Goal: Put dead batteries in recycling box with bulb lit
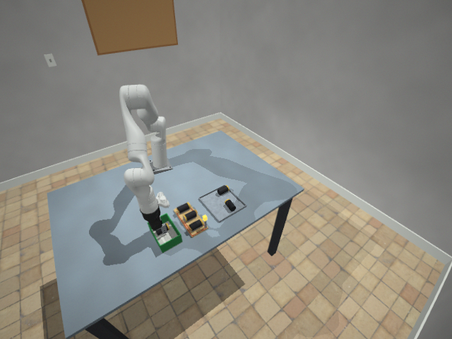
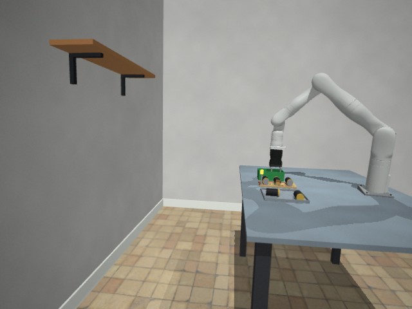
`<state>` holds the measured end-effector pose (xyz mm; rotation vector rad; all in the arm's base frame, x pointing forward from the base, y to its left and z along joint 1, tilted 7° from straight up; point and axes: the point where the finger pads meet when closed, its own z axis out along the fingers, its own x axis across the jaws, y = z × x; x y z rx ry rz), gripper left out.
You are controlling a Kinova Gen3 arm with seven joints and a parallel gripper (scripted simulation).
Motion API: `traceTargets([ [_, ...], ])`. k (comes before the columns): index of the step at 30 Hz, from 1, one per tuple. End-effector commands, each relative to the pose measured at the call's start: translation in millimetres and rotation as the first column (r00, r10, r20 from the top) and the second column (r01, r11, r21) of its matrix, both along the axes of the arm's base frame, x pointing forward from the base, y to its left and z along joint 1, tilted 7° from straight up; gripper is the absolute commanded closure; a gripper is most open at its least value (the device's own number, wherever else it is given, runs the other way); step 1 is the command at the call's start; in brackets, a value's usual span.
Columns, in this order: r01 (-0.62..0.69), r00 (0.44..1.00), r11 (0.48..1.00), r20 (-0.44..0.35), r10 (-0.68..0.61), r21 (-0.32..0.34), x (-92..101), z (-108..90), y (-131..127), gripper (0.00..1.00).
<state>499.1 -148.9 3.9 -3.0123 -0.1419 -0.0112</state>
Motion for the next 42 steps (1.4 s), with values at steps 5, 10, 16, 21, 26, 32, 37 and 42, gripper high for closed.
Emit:
traceTargets([
  [5, 0.001, 1.0, 1.0, 0.009, -0.001, -0.004, 2.6, 19.8, -4, 0.1],
  [10, 0.001, 1.0, 1.0, 0.009, -0.001, -0.004, 2.4, 43.9, -7, 0.1],
  [16, 0.001, 1.0, 1.0, 0.009, -0.001, -0.004, 2.1, 68.6, -10, 0.1],
  [21, 0.001, 1.0, 1.0, 0.009, -0.001, -0.004, 2.0, 75.9, -11, 0.1],
  [26, 0.001, 1.0, 1.0, 0.009, -0.001, -0.004, 2.0, 79.8, -11, 0.1],
  [32, 0.001, 1.0, 1.0, 0.009, -0.001, -0.004, 2.0, 81.4, -11, 0.1],
  [37, 0.001, 1.0, 1.0, 0.009, -0.001, -0.004, 1.8, 95.7, -13, 0.1],
  [42, 0.001, 1.0, 1.0, 0.009, -0.001, -0.004, 1.5, 123.3, -16, 0.1],
])
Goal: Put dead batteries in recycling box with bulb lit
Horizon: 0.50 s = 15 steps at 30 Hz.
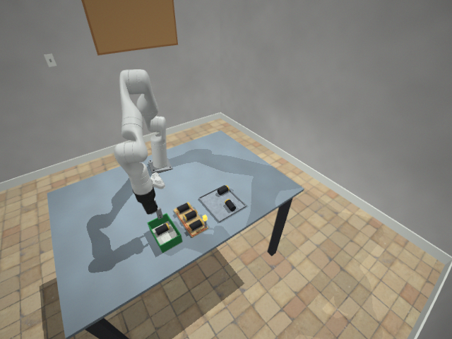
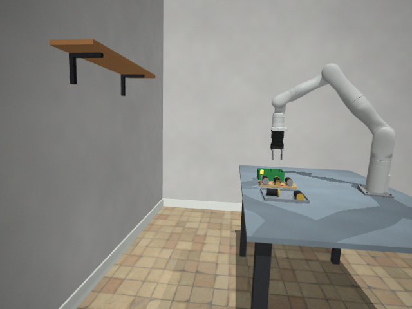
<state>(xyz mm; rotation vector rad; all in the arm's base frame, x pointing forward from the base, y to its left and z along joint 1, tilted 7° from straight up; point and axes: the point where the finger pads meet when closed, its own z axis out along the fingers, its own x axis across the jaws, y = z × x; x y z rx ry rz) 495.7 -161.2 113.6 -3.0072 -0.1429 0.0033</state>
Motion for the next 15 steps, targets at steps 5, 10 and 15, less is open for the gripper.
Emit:
traceTargets([
  [5, 0.003, 1.0, 1.0, 0.019, -0.003, -0.009, 4.9, 15.2, -4.3, 0.1],
  [10, 0.003, 1.0, 1.0, 0.019, -0.003, -0.009, 5.1, 15.4, -2.1, 0.1],
  [15, 0.003, 1.0, 1.0, 0.019, -0.003, -0.009, 5.6, 16.0, 2.6, 0.1],
])
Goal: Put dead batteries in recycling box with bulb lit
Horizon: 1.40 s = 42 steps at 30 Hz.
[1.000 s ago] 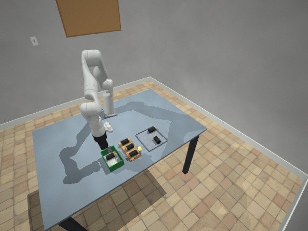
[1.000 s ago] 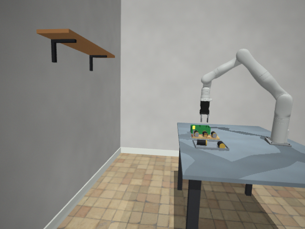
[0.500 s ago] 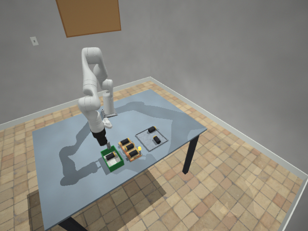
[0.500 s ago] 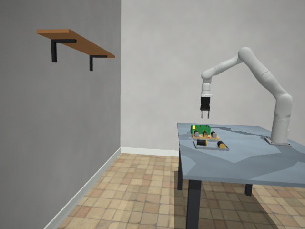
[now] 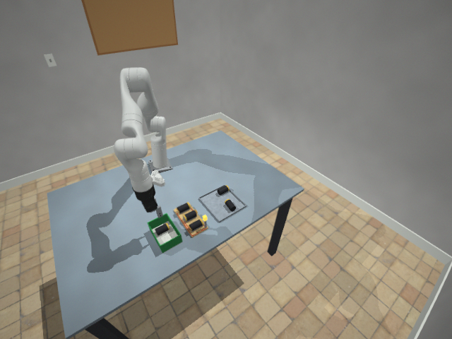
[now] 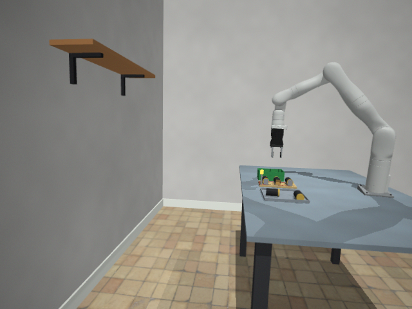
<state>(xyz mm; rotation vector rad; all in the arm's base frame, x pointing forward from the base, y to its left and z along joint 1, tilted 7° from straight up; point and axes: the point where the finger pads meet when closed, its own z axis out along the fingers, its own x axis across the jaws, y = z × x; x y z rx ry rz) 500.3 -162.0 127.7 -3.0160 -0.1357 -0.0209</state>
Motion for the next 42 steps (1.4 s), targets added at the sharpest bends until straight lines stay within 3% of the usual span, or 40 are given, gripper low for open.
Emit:
traceTargets([
  [1, -0.003, 1.0, 1.0, 0.003, 0.003, -0.001, 1.1, 2.2, 6, 0.1],
  [12, -0.003, 1.0, 1.0, 0.003, 0.003, -0.001, 6.1, 8.7, 59, 0.1],
  [14, -0.003, 1.0, 1.0, 0.003, 0.003, -0.001, 6.1, 8.7, 59, 0.1],
  [29, -0.003, 1.0, 1.0, 0.003, 0.003, -0.001, 17.7, 24.3, 185, 0.1],
  [31, -0.003, 1.0, 1.0, 0.003, 0.003, -0.001, 17.7, 24.3, 185, 0.1],
  [42, -0.003, 1.0, 1.0, 0.003, 0.003, -0.001, 26.3, 35.7, 277, 0.1],
])
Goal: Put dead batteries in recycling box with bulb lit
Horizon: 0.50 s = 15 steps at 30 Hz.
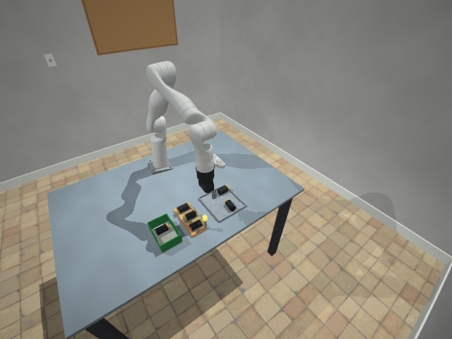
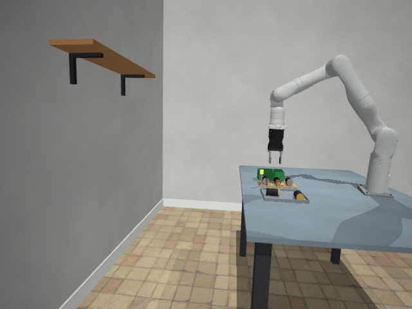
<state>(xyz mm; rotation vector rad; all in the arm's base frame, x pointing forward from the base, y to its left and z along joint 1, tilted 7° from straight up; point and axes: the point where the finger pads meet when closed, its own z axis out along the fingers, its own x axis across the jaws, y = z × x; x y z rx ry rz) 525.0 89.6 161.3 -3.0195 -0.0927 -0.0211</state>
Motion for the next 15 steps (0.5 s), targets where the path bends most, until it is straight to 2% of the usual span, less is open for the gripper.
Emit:
traceTargets([
  [1, -0.032, 0.999, 0.999, 0.004, 0.032, 0.001, 2.2, 3.1, 33, 0.1],
  [4, -0.032, 0.999, 0.999, 0.004, 0.032, 0.001, 4.1, 5.5, 52, 0.1],
  [6, -0.032, 0.999, 0.999, 0.004, 0.032, 0.001, 4.1, 5.5, 52, 0.1],
  [15, -0.032, 0.999, 0.999, 0.004, 0.032, 0.001, 7.7, 10.3, 91, 0.1],
])
